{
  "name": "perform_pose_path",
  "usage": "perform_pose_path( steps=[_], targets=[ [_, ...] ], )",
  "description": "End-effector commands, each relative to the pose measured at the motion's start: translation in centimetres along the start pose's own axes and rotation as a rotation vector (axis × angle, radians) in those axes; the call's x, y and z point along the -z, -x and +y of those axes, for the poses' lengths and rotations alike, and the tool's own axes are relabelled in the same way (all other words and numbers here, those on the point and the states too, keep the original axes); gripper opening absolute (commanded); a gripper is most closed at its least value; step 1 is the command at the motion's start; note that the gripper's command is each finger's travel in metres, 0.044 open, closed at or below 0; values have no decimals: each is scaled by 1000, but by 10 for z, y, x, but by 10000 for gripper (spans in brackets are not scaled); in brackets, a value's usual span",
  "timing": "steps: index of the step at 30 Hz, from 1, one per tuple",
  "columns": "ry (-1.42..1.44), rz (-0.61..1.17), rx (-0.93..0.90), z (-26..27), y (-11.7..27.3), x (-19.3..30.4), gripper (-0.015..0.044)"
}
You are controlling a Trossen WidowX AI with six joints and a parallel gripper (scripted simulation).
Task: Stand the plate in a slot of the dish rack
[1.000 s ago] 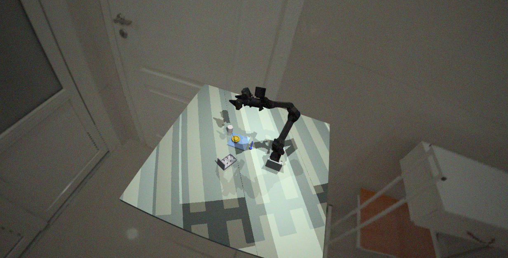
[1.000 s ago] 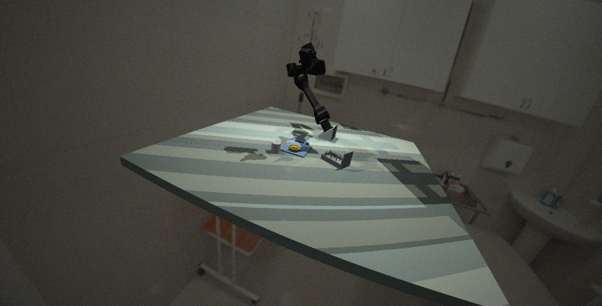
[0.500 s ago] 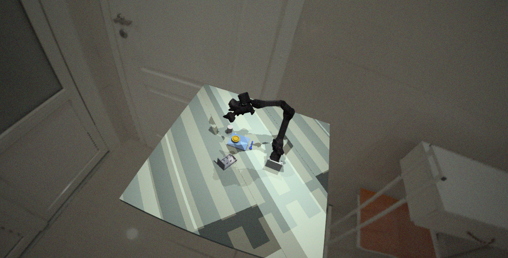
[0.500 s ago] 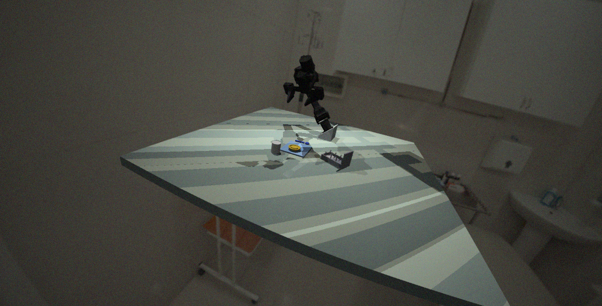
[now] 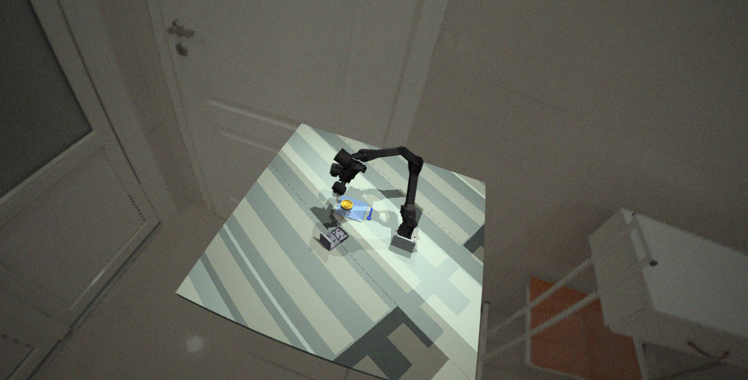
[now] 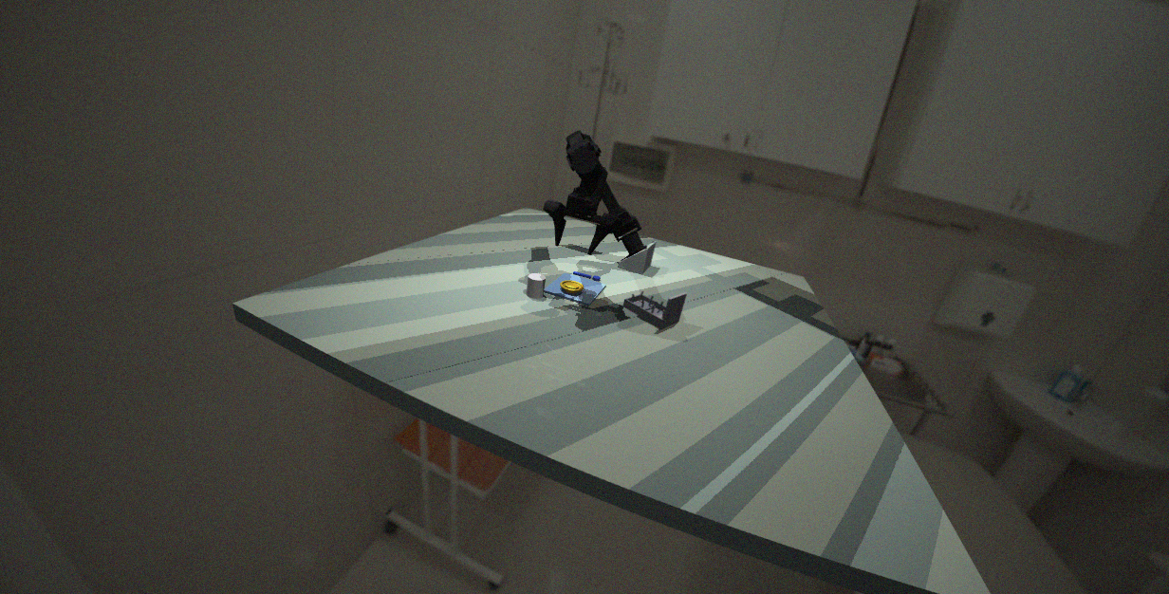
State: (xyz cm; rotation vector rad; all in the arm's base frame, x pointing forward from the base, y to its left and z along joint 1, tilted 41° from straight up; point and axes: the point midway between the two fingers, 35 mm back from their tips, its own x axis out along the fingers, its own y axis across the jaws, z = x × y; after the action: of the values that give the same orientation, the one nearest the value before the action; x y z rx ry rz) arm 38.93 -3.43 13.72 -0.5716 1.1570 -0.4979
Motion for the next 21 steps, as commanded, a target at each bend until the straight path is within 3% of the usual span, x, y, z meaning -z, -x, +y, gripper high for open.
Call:
perform_pose_path(
  steps=[1, 9, 21],
  targets=[
    [16, 130, -5, -3, -18, 21, 400],
    [50, 394, -6, -11, -43, 68, 400],
    [53, 416, -6, -11, -51, 78, 400]
  ],
)
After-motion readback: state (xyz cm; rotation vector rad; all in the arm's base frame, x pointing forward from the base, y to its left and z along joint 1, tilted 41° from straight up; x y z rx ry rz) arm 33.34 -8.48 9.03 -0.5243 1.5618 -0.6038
